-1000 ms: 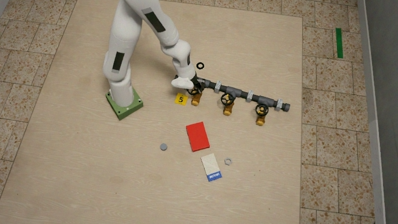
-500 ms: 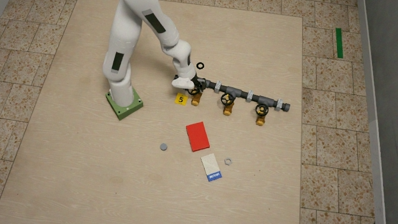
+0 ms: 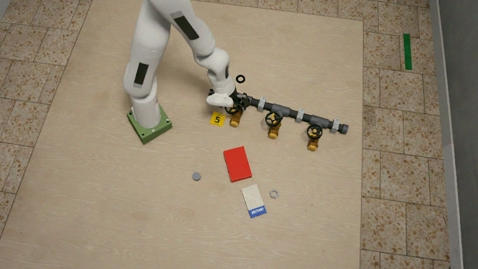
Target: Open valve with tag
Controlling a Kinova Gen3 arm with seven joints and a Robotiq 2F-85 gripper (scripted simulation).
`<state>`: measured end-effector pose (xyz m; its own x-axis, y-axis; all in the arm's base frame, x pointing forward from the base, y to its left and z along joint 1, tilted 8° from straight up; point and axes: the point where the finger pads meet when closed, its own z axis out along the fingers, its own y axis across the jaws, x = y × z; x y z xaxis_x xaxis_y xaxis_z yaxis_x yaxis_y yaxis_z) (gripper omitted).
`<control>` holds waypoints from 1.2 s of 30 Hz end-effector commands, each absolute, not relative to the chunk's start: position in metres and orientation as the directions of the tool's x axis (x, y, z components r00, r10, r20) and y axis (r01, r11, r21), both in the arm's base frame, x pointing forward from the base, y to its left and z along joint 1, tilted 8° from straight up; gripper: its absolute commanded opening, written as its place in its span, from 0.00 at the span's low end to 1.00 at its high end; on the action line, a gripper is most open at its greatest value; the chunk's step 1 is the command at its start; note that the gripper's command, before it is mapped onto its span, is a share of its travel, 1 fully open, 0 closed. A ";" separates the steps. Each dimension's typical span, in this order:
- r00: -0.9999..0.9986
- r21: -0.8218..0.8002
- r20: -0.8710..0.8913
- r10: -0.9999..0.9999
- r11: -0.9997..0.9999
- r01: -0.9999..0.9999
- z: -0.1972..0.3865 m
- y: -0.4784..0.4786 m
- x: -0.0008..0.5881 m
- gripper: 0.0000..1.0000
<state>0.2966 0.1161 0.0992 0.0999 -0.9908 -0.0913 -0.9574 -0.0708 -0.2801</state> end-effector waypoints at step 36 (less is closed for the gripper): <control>-0.233 -0.233 -0.182 -0.955 0.272 -0.934 0.100 0.116 0.297 1.00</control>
